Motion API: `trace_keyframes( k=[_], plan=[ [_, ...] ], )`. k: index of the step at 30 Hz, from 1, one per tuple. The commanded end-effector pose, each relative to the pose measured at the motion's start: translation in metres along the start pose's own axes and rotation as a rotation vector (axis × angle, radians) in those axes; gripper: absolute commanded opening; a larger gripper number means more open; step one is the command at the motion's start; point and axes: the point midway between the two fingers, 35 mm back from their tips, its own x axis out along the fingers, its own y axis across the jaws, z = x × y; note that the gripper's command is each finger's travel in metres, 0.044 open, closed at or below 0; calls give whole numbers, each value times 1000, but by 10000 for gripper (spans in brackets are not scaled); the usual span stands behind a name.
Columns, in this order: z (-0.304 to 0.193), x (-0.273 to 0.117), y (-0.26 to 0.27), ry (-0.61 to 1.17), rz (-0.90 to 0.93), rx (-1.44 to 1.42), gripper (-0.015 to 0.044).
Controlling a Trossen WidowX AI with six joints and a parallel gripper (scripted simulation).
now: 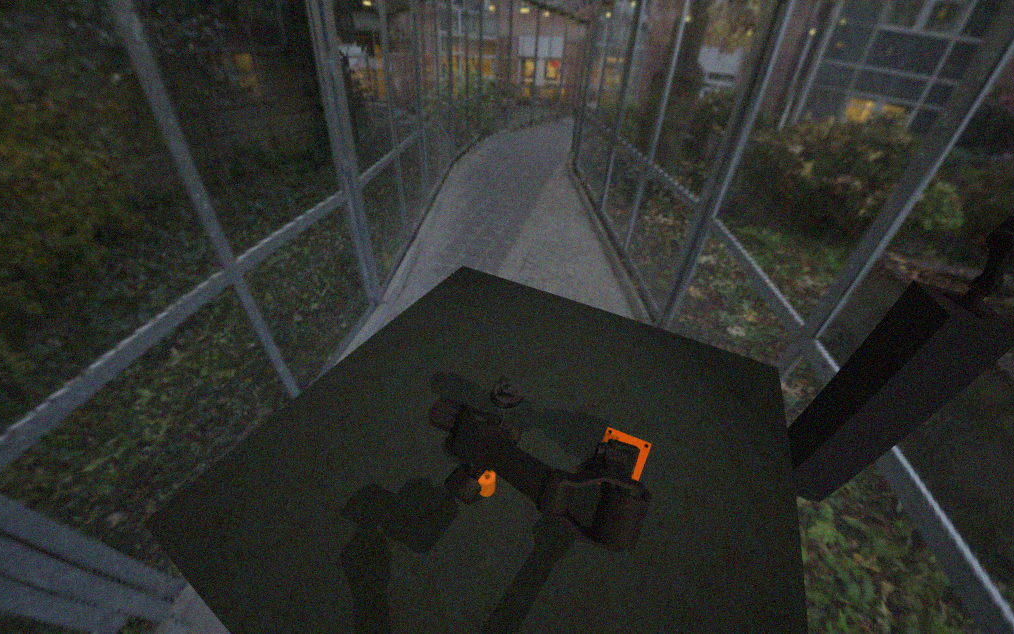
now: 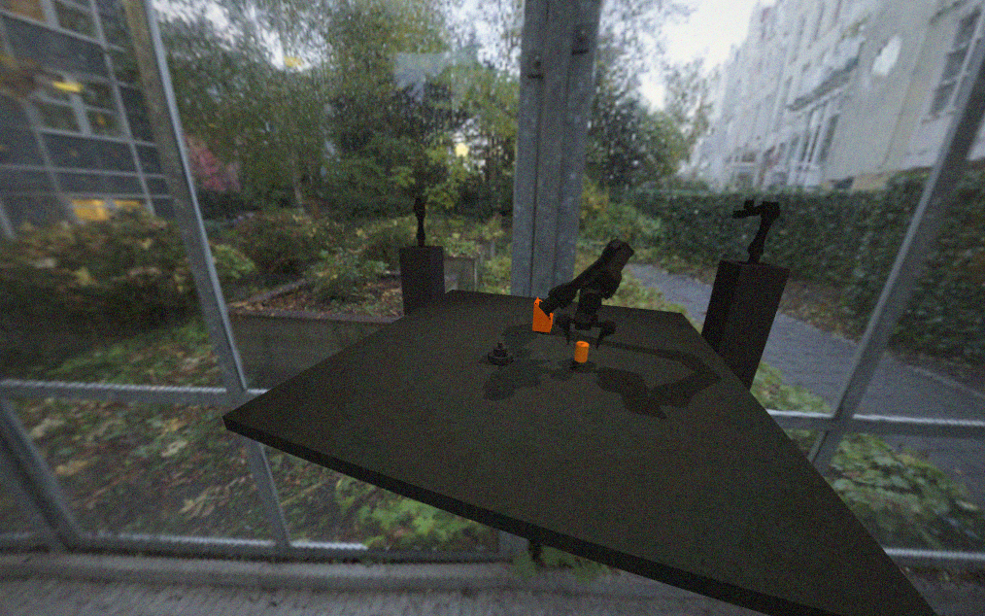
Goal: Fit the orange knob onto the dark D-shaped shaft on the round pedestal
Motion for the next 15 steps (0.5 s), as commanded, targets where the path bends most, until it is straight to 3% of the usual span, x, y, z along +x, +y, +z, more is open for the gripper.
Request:
trace_keyframes(
  k=[1,15],
  plan=[
    [0,7,-1,0,-1,6,440],
    [-1,30,0,1,2,6,440]
  ],
)
